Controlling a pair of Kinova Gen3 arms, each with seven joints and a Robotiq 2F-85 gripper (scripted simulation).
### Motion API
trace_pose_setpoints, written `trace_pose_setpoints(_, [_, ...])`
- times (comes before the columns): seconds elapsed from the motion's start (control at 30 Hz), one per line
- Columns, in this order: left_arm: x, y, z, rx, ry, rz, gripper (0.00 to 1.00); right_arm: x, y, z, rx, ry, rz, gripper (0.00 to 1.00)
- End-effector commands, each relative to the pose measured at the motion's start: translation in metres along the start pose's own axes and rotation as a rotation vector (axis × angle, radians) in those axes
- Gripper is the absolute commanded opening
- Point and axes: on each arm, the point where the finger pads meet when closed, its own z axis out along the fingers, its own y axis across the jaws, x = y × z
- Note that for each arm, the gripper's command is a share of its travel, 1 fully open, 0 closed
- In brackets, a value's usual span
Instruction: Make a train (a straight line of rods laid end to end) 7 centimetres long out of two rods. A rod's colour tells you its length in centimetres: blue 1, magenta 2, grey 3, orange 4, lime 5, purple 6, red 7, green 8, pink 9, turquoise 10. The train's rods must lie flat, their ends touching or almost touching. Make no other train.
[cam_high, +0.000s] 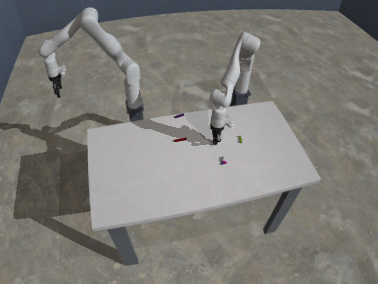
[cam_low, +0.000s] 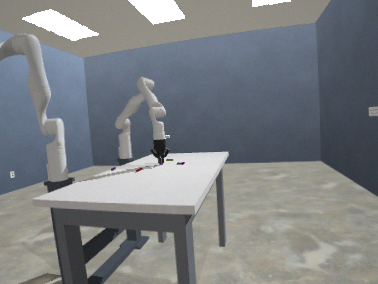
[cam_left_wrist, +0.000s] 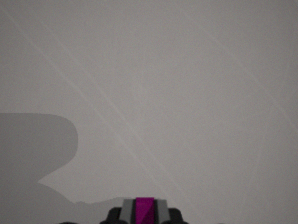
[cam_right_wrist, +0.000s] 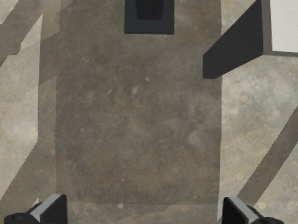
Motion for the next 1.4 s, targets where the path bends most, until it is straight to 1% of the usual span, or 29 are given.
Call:
trace_pose_setpoints(0.0, [-0.001,0.001,-0.008,-0.003,-0.002,0.000,0.175,0.000,0.000,-0.001,0.000,-0.002,0.000,1.000])
trace_pose_setpoints(0.1, [-0.001,0.001,-0.023,-0.003,-0.002,0.000,0.175,0.000,0.000,-0.001,0.000,-0.002,0.000,1.000])
trace_pose_setpoints(0.3, [-0.001,0.001,-0.068,-0.003,-0.002,0.000,0.175,0.000,0.000,-0.001,0.000,-0.002,0.000,1.000])
trace_pose_setpoints(0.37, [-0.001,0.001,-0.068,-0.003,-0.002,0.000,0.175,0.000,0.000,-0.001,0.000,-0.002,0.000,1.000])
trace_pose_setpoints(0.47, [-0.001,0.001,-0.086,-0.003,-0.002,0.000,0.175,0.000,0.000,-0.001,0.000,-0.002,0.000,1.000])
trace_pose_setpoints(0.57, [-0.001,0.001,-0.097,-0.003,-0.002,0.000,0.175,0.000,0.000,-0.001,0.000,-0.002,0.000,1.000])
trace_pose_setpoints(0.67, [-0.001,0.001,-0.101,-0.003,-0.002,0.000,0.175,0.000,0.000,-0.001,0.000,-0.002,0.000,1.000])
trace_pose_setpoints(1.0, [-0.001,0.001,-0.101,-0.003,-0.002,0.000,0.175,0.000,0.000,-0.001,0.000,-0.002,0.000,1.000])
trace_pose_setpoints(1.1, [-0.004,0.001,-0.101,-0.002,-0.002,-0.010,0.175,0.000,0.000,-0.001,0.000,-0.002,0.000,1.000])
trace_pose_setpoints(1.23, [-0.021,0.004,-0.101,-0.001,-0.003,-0.063,0.175,0.000,0.000,-0.001,0.000,-0.002,0.000,1.000])
trace_pose_setpoints(1.37, [-0.053,0.008,-0.101,0.000,-0.003,-0.160,0.175,0.000,0.000,-0.001,0.000,-0.002,0.000,1.000])
